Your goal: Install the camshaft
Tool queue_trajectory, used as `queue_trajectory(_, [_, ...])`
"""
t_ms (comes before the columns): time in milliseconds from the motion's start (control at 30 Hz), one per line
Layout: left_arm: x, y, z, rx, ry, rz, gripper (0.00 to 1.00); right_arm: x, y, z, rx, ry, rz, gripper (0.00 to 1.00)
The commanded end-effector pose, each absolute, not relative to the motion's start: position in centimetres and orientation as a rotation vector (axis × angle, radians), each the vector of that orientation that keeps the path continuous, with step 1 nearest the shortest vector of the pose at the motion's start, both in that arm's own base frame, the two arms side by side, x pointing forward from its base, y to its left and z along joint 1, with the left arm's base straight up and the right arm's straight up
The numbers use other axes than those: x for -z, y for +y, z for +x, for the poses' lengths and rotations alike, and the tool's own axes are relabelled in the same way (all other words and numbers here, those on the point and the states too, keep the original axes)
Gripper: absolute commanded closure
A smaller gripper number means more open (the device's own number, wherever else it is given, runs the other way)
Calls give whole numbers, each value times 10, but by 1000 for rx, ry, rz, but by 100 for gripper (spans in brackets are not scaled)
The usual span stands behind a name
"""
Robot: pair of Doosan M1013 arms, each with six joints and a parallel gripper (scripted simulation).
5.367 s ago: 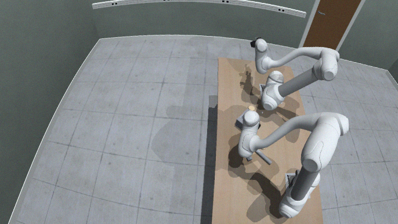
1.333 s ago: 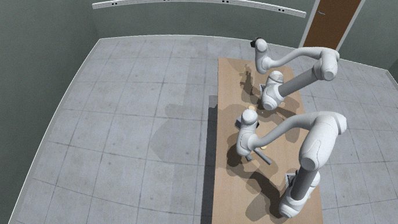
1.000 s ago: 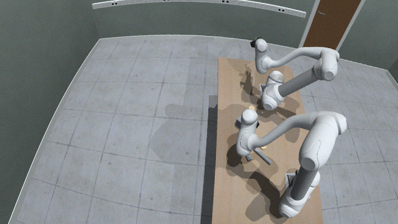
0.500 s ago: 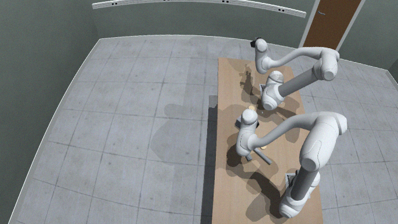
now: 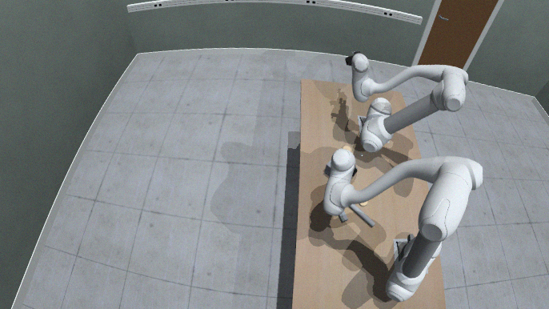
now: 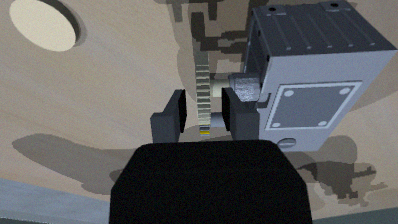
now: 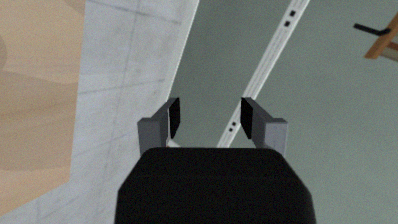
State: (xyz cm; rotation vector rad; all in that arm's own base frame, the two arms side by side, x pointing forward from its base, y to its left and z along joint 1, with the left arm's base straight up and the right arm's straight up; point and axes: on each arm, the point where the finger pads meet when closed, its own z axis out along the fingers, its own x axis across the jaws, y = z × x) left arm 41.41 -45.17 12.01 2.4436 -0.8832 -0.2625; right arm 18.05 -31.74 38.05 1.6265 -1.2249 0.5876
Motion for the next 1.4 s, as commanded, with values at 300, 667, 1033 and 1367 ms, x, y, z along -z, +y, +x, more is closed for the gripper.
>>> queue_trajectory(300, [-133,-446,419,261,-884,2443,36,-381,-318,181,-588,-1225,1626,0])
queue_trajectory(667, [-135,-446,420,261,-884,2443,36,-381,-318,181,-588,-1225,1626,0])
queue_trajectory(1033, [-156,-446,420,261,-884,2443,36,-381,-318,181,-588,-1225,1626,0])
queue_trajectory(1367, [-180,-446,420,261,-884,2443,36,-381,-318,181,-588,-1225,1626,0])
